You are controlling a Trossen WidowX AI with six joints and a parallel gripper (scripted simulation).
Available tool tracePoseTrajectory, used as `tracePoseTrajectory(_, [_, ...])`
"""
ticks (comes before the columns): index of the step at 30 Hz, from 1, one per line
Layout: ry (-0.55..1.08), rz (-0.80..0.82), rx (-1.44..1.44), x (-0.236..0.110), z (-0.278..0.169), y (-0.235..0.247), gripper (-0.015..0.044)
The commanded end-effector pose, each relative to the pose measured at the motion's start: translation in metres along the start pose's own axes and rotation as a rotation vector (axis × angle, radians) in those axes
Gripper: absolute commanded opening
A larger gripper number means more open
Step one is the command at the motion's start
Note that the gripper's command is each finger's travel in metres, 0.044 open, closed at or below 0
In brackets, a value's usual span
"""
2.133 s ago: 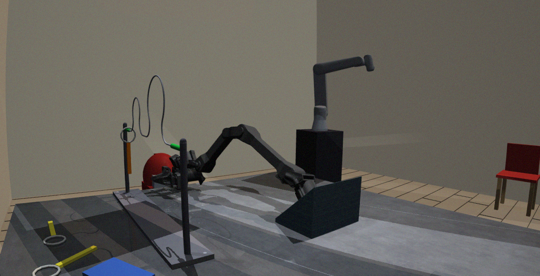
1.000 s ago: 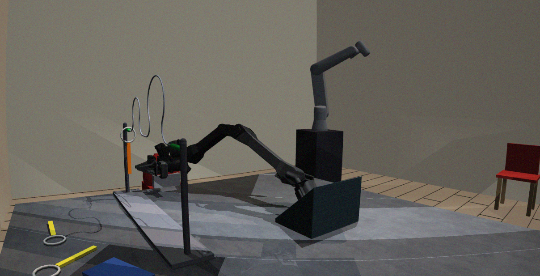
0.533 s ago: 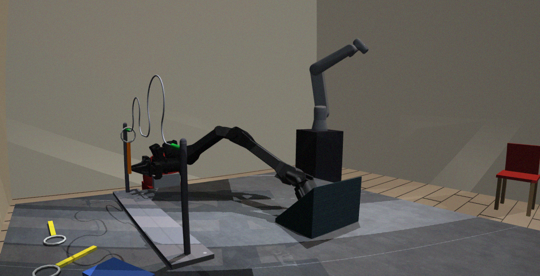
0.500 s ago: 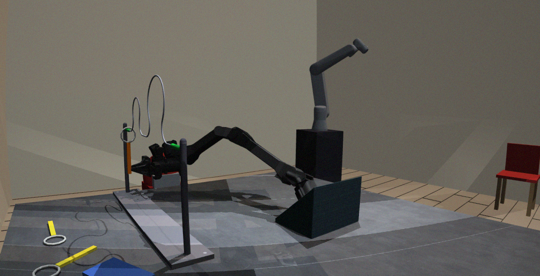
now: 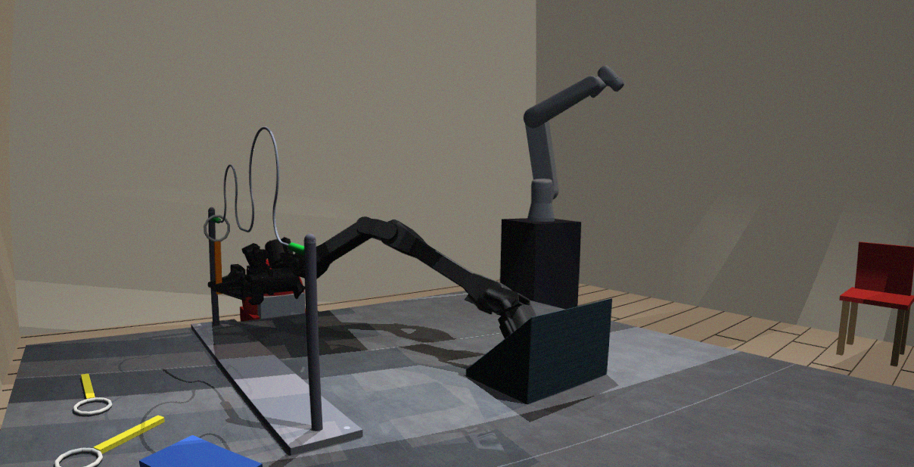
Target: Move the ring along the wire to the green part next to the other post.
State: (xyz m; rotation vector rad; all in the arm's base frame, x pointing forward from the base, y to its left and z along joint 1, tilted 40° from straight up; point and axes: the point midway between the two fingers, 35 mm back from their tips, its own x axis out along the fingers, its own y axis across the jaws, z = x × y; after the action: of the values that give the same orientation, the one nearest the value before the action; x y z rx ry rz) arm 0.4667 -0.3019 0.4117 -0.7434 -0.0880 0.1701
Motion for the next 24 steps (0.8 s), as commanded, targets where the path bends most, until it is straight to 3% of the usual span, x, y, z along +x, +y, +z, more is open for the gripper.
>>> tracePoseTrajectory(1, [0.003,0.000,0.008,0.0079,-0.0019,0.0014,0.0160])
tracePoseTrajectory(23, [0.003,0.000,0.008,0.0081,-0.0019,0.0014,0.0160])
tracePoseTrajectory(24, [-0.001,0.002,0.002,0.0078,-0.0008,0.0015,0.0134])
